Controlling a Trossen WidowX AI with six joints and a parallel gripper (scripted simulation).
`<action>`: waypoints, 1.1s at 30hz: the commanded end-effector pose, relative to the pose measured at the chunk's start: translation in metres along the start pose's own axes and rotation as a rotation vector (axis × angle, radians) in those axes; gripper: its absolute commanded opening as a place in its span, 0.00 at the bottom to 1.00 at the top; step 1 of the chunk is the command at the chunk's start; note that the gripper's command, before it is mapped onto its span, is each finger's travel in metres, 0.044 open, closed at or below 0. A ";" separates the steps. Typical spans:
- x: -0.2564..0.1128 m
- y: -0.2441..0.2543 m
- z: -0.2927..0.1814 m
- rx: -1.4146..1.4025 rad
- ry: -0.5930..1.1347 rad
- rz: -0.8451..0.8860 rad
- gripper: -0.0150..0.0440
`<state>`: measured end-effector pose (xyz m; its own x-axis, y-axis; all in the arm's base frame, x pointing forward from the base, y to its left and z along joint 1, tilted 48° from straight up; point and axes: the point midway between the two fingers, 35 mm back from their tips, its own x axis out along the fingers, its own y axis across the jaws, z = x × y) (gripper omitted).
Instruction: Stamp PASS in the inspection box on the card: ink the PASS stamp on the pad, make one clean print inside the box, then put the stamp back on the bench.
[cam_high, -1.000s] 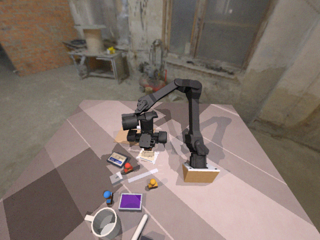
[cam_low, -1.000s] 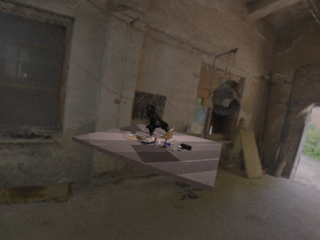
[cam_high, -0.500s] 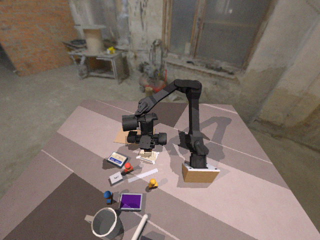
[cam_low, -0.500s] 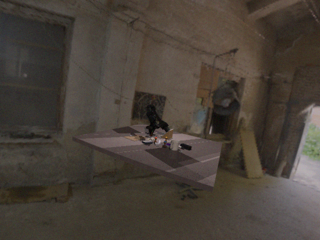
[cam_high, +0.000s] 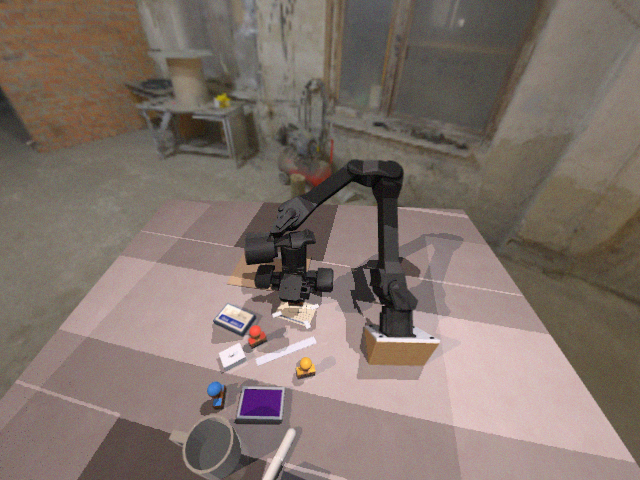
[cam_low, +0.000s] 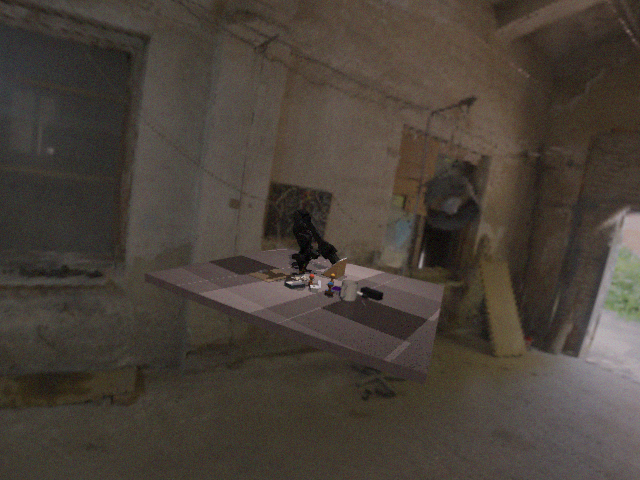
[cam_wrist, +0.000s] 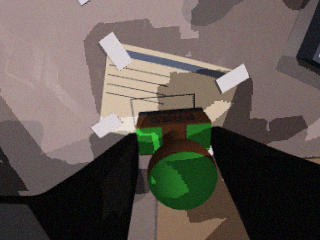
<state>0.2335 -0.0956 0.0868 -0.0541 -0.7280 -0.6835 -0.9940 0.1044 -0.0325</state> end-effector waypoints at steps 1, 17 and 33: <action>0.003 0.001 0.000 -0.006 0.004 0.002 0.25; 0.013 0.002 -0.001 -0.006 0.007 0.002 0.25; 0.023 0.003 -0.002 -0.005 0.010 0.002 0.25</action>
<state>0.2304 -0.1120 0.0735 -0.0548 -0.7317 -0.6794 -0.9939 0.1052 -0.0332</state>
